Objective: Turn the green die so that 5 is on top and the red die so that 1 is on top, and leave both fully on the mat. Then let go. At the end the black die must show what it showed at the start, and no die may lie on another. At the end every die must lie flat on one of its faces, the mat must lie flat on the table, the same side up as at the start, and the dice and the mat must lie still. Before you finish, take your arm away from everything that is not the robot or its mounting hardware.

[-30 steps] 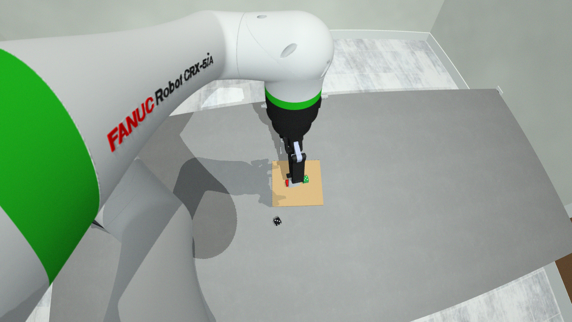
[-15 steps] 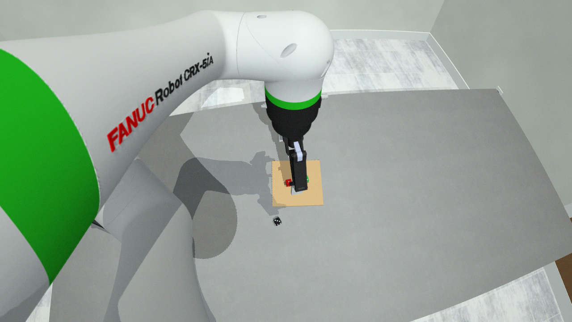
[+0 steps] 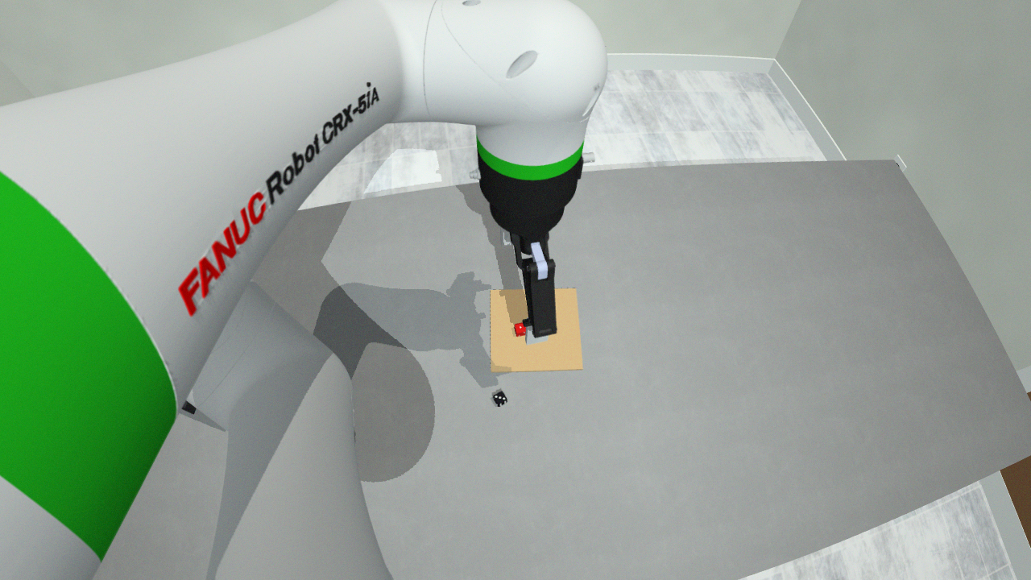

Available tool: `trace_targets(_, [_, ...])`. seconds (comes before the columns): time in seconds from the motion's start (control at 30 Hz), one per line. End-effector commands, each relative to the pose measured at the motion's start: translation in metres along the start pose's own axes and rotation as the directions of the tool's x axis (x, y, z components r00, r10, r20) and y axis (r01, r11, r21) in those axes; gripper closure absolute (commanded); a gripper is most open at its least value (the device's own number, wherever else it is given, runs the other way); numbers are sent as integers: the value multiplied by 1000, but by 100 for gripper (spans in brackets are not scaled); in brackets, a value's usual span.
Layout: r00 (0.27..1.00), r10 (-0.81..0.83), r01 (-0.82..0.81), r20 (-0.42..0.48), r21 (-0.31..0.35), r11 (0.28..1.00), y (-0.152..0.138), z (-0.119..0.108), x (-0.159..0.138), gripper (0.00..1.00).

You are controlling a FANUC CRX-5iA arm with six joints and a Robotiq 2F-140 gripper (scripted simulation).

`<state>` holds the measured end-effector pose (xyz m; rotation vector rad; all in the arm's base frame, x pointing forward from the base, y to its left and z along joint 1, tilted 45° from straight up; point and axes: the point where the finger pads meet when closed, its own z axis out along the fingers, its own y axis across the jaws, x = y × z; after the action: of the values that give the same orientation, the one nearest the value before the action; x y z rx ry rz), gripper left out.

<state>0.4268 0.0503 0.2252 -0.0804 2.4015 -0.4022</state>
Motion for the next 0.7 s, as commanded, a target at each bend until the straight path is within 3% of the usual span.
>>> trace_targets(0.0, [1000,0,0,0,1,1000,0,-17,1,0])
trace_targets(0.33, [1000,0,0,0,1,1000,0,-45,1,0])
trace_targets(0.67, [1000,0,0,0,1,1000,0,-47,1,0])
